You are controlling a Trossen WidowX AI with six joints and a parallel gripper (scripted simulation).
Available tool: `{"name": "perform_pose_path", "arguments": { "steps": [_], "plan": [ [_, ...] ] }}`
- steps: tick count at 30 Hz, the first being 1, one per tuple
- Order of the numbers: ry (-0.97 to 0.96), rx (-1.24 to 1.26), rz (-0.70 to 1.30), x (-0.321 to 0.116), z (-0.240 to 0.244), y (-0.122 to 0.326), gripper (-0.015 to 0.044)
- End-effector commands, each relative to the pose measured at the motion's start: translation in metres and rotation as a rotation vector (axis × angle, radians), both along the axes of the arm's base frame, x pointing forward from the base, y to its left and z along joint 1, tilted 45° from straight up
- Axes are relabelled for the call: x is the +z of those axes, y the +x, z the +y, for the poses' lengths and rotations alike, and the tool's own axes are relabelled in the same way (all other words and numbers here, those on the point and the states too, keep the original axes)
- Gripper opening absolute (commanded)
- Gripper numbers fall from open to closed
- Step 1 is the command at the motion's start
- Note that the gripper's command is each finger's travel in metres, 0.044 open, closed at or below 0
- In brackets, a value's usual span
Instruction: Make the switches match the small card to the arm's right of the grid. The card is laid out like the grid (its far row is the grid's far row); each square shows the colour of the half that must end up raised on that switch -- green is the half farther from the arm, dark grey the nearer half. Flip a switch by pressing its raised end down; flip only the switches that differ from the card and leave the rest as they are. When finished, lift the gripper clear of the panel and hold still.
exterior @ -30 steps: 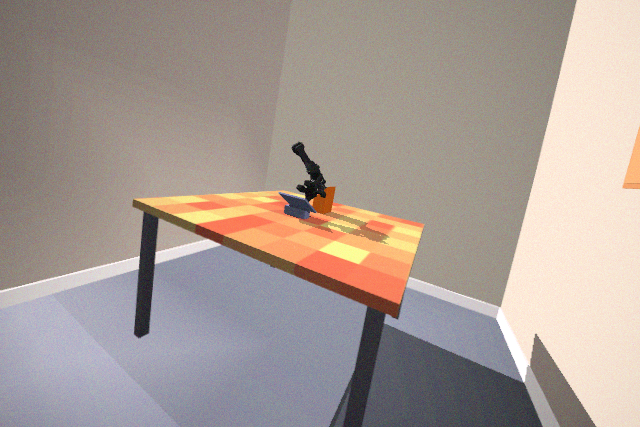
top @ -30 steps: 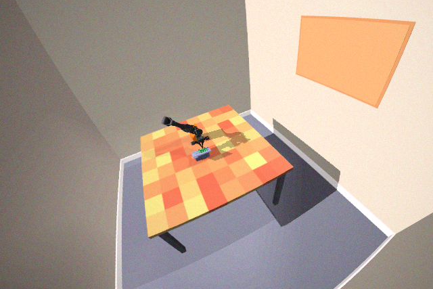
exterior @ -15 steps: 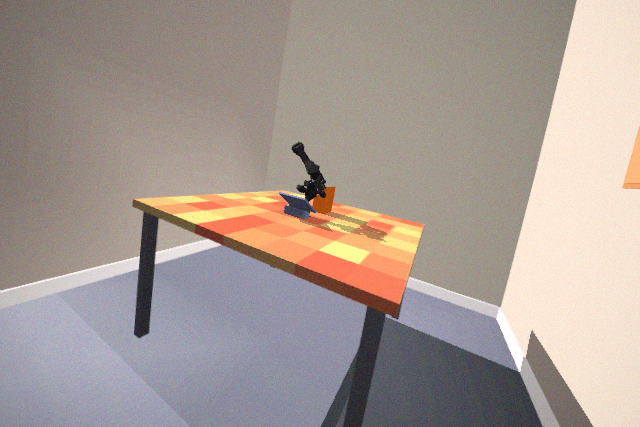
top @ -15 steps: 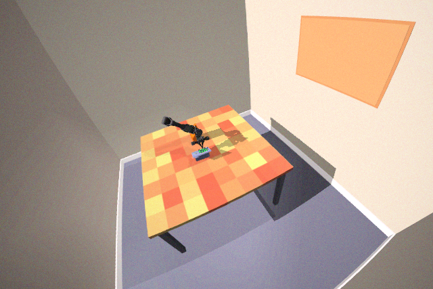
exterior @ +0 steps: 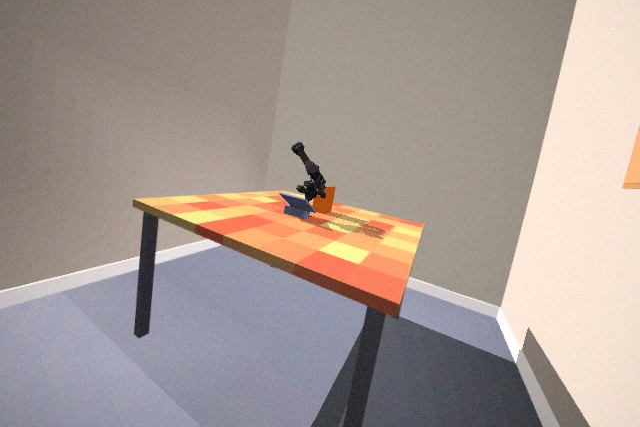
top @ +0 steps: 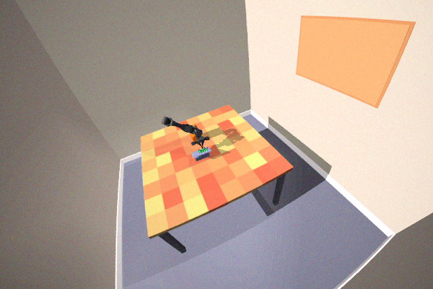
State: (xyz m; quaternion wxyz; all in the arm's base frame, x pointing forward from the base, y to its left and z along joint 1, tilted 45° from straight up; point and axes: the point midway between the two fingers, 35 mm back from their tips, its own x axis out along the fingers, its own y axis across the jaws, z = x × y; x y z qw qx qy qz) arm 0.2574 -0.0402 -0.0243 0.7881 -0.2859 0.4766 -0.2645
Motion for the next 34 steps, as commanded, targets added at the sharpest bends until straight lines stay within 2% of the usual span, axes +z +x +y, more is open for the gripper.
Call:
{"name": "perform_pose_path", "arguments": {
  "steps": [1, 8, 16, 21, 34],
  "plan": [
    [0.001, 0.0, 0.0, 0.001, 0.001, -0.001, 0.0],
    [0.003, 0.02, -0.008, 0.036, 0.044, -0.028, 0.0],
    [0.002, 0.021, -0.009, 0.038, 0.045, -0.028, 0.0],
    [0.002, 0.021, -0.01, 0.061, 0.049, -0.006, 0.0],
    [0.002, 0.021, -0.01, 0.061, 0.049, -0.006, 0.0]
  ]
}}
